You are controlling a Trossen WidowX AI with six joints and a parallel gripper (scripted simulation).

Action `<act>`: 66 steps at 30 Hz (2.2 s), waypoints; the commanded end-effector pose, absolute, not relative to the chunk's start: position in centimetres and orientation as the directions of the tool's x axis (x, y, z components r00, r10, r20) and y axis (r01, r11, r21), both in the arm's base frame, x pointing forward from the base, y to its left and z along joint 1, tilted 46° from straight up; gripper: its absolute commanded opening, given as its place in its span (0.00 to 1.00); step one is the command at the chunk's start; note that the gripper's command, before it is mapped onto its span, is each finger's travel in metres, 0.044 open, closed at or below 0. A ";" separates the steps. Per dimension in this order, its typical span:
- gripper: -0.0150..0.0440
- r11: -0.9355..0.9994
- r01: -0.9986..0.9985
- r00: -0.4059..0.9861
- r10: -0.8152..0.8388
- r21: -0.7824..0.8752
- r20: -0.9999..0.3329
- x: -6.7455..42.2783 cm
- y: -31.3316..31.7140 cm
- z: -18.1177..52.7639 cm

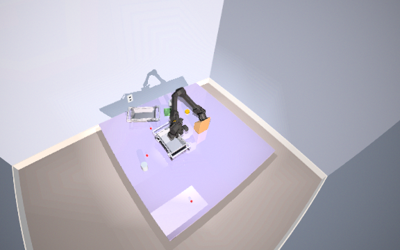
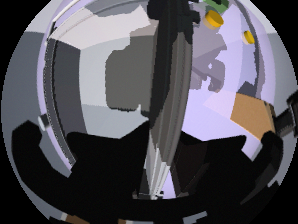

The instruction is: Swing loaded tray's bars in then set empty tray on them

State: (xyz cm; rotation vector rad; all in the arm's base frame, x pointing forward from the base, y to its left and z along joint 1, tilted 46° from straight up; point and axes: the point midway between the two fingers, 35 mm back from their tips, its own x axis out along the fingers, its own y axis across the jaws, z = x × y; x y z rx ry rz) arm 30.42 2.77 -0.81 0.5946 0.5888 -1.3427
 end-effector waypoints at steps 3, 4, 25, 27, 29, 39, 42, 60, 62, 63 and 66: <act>0.25 0.114 0.993 0.105 -0.710 0.034 -0.696 30.0 2.1 -1.1; 0.25 0.114 0.993 0.105 -0.710 0.034 -0.696 30.0 2.1 -1.1; 0.25 0.114 0.993 0.105 -0.710 0.034 -0.696 30.0 2.1 -1.1; 0.25 0.114 0.993 0.105 -0.710 0.034 -0.696 30.0 2.1 -1.1; 0.25 0.114 0.993 0.105 -0.710 0.034 -0.696 30.0 2.1 -1.1; 0.25 0.114 0.993 0.105 -0.710 0.034 -0.696 30.0 2.1 -1.1; 0.25 0.114 0.993 0.105 -0.710 0.034 -0.696 30.0 2.1 -1.1; 0.25 0.114 0.993 0.105 -0.710 0.034 -0.696 29.9 1.5 -1.7; 0.25 0.114 0.993 0.105 -0.710 0.034 -0.696 29.9 1.5 -1.7; 0.25 0.114 0.993 0.105 -0.710 0.034 -0.696 29.9 1.5 -1.7; 0.25 0.114 0.993 0.105 -0.710 0.034 -0.696 29.9 1.5 -1.7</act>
